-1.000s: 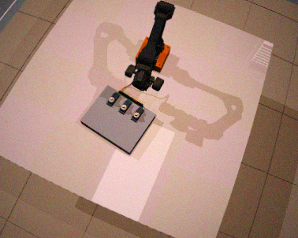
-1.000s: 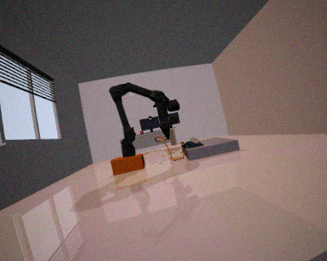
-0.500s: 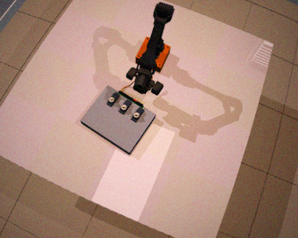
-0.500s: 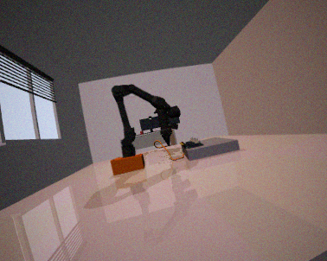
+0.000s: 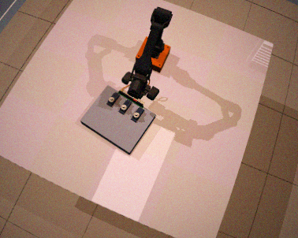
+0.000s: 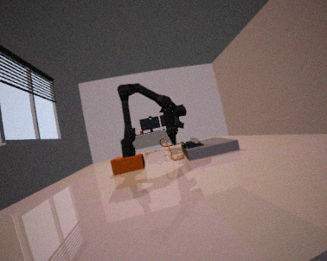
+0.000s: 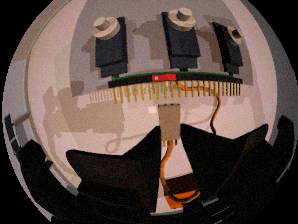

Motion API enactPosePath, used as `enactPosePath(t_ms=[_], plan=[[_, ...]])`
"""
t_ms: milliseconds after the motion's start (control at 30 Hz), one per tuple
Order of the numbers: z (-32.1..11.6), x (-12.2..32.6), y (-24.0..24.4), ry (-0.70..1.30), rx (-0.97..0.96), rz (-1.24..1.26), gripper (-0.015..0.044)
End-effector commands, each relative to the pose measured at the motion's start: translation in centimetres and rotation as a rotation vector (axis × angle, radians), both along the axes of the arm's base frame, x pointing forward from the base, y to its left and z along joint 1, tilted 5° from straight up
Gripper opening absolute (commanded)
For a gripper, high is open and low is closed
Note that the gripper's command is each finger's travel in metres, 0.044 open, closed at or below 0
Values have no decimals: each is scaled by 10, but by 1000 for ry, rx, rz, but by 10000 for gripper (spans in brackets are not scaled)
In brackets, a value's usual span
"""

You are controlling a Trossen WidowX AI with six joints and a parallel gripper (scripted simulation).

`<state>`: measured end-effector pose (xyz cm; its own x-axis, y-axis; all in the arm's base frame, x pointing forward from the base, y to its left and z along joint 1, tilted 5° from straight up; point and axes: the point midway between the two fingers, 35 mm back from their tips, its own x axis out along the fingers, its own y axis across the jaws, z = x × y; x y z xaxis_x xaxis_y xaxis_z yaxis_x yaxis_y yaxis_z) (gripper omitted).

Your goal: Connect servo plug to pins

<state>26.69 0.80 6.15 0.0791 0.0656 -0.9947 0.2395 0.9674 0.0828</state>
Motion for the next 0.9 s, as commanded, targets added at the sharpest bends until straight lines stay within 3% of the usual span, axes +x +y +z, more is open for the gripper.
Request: enactPosePath(t_ms=[0, 867], plan=[[1, 5, -1, -3, -2, 6, 0], [2, 9, 0, -3, -2, 6, 0]])
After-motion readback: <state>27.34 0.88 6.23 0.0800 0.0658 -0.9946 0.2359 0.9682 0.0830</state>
